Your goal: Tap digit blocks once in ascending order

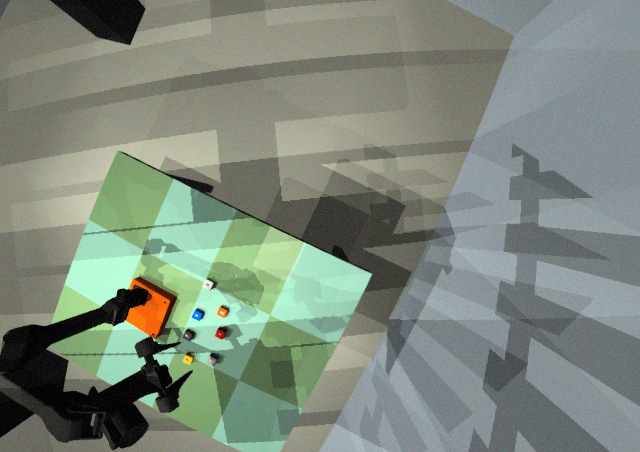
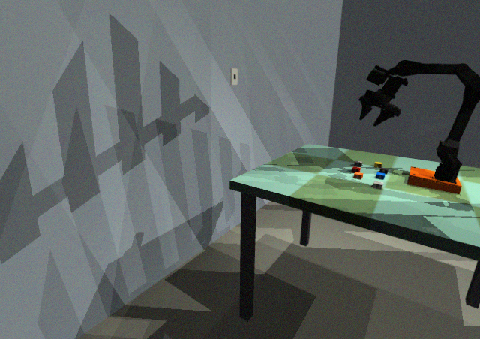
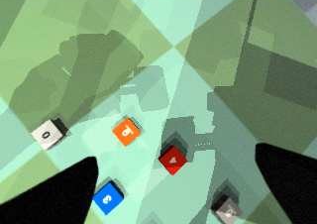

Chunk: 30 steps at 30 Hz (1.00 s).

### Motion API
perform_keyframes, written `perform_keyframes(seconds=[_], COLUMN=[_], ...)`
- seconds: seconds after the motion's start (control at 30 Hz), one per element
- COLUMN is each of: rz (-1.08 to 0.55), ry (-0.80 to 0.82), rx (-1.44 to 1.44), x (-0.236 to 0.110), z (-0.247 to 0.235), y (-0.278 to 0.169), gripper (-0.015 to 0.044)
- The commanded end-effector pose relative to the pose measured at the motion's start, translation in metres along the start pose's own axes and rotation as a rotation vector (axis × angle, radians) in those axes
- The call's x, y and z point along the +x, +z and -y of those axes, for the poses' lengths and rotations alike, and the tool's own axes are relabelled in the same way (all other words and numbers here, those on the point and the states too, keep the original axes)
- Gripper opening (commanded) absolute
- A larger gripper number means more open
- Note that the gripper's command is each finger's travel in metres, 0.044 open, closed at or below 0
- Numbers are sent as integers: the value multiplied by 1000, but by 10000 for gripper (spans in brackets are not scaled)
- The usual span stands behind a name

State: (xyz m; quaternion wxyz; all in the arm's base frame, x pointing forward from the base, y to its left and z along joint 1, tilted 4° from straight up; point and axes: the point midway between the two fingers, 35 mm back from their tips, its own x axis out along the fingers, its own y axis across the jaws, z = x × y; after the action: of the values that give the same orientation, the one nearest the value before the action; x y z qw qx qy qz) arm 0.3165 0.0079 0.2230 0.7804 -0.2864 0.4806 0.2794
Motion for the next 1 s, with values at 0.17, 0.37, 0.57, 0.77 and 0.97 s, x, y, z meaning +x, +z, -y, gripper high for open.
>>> perform_keyframes(seconds=[0.17, 0.37, 0.57, 0.77, 0.97], rz=[-333, -496, -506, -506, -506], ry=[-45, -59, -60, -60, -60], rx=[612, 924, 943, 943, 943], x=[28, 31, 31, 31, 31], z=[65, 74, 74, 74, 74], y=[-135, -214, -219, -219, -219], gripper=[400, 400, 400, 400, 400])
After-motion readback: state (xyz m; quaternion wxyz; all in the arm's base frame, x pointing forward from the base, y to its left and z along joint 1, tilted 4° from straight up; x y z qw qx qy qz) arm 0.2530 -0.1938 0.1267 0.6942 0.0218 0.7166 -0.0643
